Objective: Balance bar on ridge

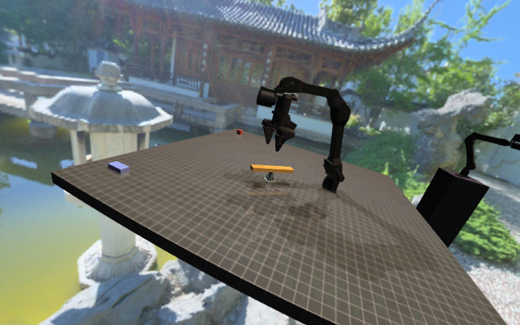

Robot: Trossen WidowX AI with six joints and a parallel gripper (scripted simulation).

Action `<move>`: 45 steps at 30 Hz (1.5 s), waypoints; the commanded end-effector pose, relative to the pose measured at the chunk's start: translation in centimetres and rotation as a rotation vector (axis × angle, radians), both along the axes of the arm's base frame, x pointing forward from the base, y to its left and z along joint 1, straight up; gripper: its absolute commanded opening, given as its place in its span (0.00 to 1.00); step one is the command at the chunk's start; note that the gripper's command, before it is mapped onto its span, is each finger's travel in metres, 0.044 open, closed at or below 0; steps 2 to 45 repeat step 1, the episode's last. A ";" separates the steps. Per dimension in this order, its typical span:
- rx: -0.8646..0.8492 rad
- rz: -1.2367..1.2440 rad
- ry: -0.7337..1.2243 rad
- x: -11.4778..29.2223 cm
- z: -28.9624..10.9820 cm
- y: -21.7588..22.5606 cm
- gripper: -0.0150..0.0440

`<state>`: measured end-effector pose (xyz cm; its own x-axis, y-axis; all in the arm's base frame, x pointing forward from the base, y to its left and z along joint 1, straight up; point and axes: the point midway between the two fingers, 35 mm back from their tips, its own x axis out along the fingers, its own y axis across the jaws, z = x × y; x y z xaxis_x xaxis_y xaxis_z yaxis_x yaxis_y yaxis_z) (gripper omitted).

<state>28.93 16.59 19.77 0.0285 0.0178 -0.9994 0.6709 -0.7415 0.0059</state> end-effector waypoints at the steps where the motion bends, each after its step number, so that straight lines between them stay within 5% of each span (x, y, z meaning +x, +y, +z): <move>1: -0.001 0.000 0.001 0.0 0.0 0.0 1.00; 45: -0.001 0.000 0.001 0.0 0.0 0.0 1.00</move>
